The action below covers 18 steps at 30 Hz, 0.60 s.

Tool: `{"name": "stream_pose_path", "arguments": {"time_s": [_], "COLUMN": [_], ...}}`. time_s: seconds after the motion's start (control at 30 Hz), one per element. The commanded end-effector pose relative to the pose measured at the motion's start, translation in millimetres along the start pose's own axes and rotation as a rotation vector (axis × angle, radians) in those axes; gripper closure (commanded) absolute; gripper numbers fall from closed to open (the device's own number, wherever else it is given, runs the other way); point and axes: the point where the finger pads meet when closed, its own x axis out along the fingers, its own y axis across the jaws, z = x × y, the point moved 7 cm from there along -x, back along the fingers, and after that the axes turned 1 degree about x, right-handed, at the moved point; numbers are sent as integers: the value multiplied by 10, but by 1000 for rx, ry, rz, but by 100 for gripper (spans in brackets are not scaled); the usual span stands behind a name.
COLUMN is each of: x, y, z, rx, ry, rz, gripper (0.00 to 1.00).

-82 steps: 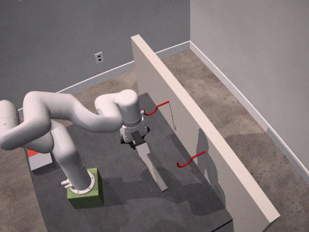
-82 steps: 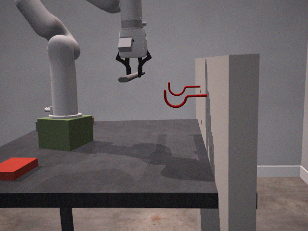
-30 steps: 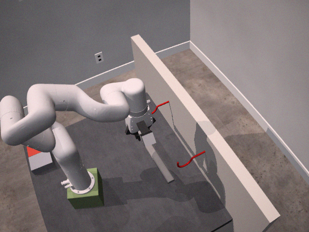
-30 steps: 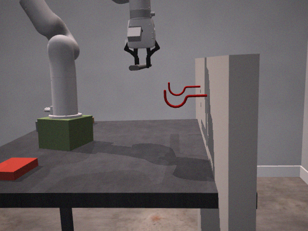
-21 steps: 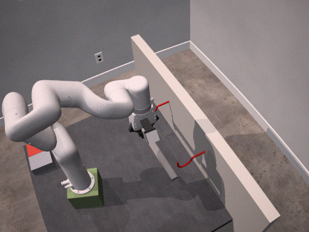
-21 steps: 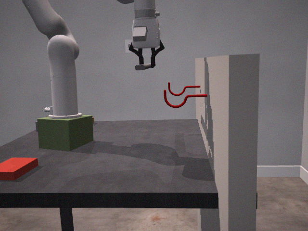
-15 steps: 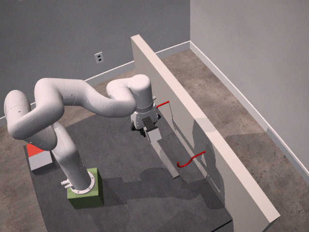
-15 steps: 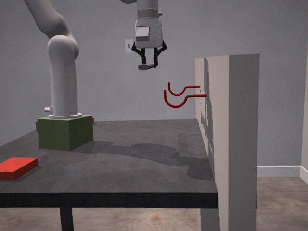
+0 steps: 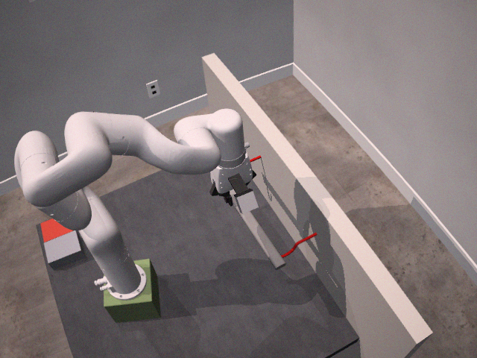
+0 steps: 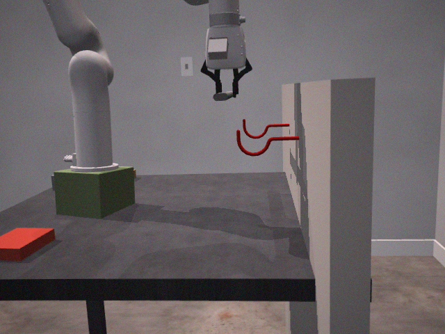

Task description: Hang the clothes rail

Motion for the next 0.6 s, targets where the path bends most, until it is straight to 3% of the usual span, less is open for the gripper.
{"name": "stream_pose_path", "arguments": {"time_s": [0.0,0.57], "x": [-16,-17], "y": [-81,-338], "z": [14,76], "rx": [0,0], "ry": [0,0], "rz": [-4,-4], "gripper": [100,100]}}
